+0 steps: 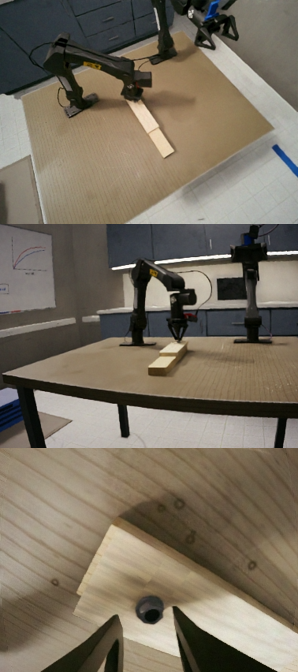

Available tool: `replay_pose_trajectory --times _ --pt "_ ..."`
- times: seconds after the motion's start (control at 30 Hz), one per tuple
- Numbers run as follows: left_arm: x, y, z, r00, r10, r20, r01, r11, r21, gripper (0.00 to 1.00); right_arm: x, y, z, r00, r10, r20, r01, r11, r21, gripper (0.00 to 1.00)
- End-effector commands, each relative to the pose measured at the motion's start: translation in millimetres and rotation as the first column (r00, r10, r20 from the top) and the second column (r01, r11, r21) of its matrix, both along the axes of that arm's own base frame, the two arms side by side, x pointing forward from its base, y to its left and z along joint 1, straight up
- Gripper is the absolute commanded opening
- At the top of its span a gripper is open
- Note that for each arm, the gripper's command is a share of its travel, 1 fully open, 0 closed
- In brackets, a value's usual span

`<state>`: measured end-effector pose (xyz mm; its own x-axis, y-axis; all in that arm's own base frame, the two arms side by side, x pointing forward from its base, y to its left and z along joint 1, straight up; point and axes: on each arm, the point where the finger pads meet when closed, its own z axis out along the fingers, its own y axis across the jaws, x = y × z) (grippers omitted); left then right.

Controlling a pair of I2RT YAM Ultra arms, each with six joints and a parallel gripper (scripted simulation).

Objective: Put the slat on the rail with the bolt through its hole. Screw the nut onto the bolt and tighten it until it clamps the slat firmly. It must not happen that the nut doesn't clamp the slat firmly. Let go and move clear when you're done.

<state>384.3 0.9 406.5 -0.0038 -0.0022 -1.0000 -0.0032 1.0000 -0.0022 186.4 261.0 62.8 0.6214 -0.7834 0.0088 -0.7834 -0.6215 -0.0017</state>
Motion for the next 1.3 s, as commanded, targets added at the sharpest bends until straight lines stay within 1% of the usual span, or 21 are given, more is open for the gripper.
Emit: replay_pose_trajectory --times 0.0,1.27 --pt "-1.0 0.0 4.6 1.0 0.0 0.012 0.0 1.0 0.0 1.0 1.3 3.5 0.7 1.0 -0.001 -0.013 0.001 1.0 0.012 0.34" --pt "-1.0 0.0 4.6 1.0 0.0 0.012 0.0 1.0 0.0 1.0 1.5 3.8 -8.4 1.0 -0.001 -0.013 0.001 1.0 0.012 0.34"
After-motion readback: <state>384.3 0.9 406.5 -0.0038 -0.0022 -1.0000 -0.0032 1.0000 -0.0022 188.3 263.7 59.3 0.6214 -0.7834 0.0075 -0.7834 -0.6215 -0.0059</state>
